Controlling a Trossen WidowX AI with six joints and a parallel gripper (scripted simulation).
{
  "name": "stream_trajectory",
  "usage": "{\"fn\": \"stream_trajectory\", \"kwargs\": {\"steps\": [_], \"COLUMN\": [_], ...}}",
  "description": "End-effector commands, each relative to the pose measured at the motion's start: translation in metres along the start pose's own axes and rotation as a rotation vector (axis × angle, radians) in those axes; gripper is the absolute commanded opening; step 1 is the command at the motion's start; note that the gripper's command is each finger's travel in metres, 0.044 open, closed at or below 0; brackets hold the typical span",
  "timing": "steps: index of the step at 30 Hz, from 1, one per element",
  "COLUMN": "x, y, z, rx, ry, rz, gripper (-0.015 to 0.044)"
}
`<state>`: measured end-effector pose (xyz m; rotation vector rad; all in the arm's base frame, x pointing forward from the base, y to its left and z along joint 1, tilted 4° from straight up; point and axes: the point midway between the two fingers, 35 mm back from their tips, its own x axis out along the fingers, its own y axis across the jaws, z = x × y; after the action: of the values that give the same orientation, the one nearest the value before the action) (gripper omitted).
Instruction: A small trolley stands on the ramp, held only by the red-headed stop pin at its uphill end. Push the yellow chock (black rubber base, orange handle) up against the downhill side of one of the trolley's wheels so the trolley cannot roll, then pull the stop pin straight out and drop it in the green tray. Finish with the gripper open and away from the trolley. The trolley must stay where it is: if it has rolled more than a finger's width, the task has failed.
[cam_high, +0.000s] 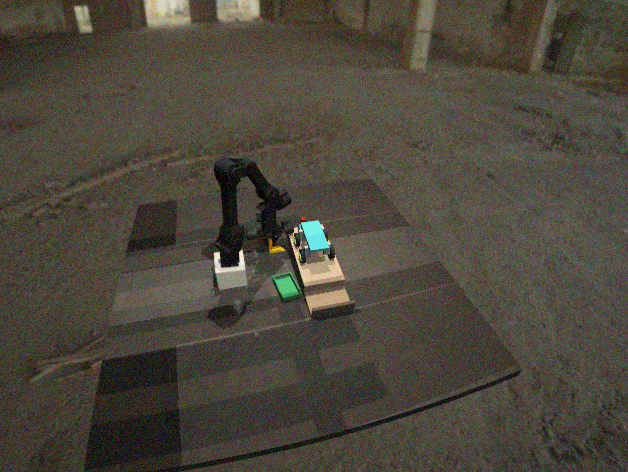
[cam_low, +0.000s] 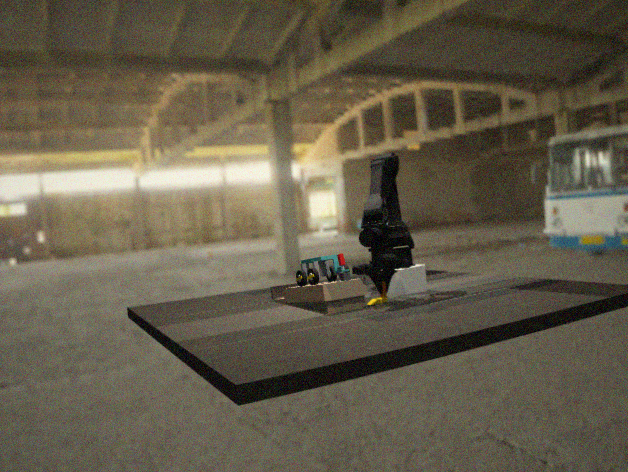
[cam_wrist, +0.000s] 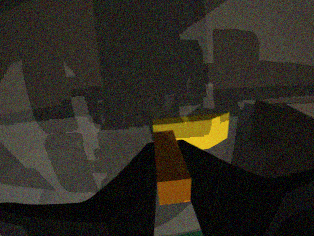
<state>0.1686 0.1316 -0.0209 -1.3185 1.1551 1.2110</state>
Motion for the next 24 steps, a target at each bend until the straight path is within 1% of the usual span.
{"fn": "stream_trajectory", "kwargs": {"steps": [1,24], "x": [-0.006,-0.093], "y": [0.0,0.001], "z": [0.0,0.001], "rx": [-0.001,-0.004], "ry": [0.001,0.005], "rz": [0.0,0.002], "gripper": [0.0,0.0]}}
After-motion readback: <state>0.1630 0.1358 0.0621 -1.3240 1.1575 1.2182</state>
